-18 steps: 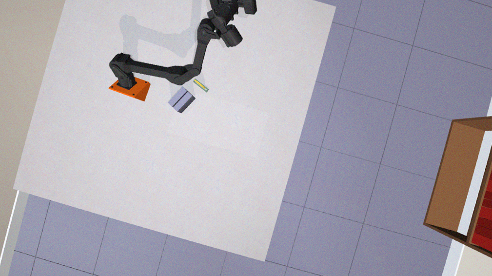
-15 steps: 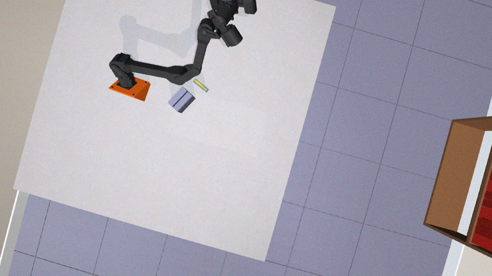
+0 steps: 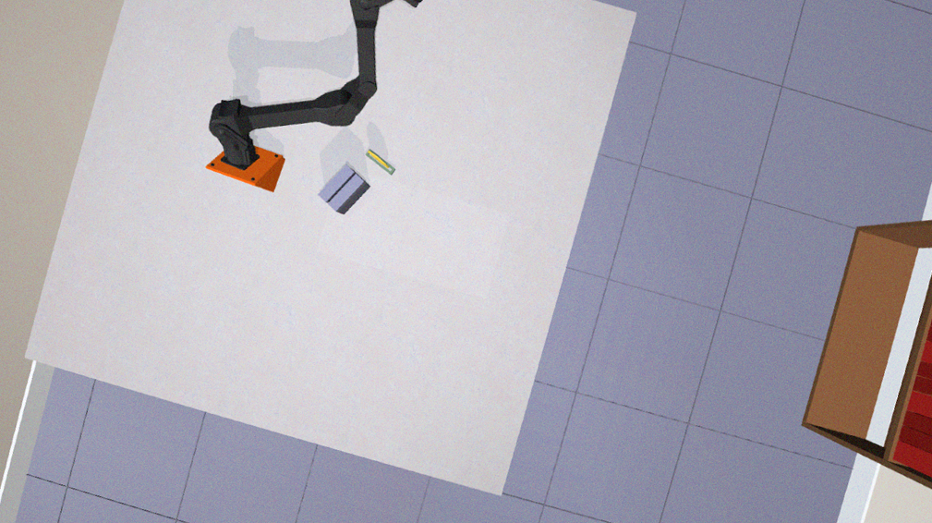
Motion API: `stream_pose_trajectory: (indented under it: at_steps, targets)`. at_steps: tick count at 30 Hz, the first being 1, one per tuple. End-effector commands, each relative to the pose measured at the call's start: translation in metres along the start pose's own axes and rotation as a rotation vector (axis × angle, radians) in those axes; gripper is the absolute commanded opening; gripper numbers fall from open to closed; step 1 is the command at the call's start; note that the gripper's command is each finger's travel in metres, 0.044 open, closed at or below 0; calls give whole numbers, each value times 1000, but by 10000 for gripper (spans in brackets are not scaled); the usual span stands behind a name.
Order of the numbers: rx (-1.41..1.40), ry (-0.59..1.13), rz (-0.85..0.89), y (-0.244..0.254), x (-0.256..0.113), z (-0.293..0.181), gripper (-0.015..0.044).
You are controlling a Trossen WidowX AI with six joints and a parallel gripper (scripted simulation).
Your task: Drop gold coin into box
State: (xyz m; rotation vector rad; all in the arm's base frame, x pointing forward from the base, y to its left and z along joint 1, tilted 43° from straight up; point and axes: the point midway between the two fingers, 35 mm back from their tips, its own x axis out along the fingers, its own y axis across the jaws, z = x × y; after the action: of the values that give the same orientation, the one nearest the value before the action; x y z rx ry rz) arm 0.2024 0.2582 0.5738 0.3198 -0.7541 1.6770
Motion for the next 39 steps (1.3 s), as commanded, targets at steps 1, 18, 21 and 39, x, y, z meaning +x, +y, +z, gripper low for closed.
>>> stream_pose_trajectory:
  at_steps: [1, 18, 21, 39]
  targets:
    - [28, -152, 106, 53, 21, 49, 161]
    - [386, -787, 613, 219, -30, 232, 161]
    - [447, -905, 749, 244, -63, 264, 161]
    - [707, -1611, 1726, 251, -354, 337, 161]
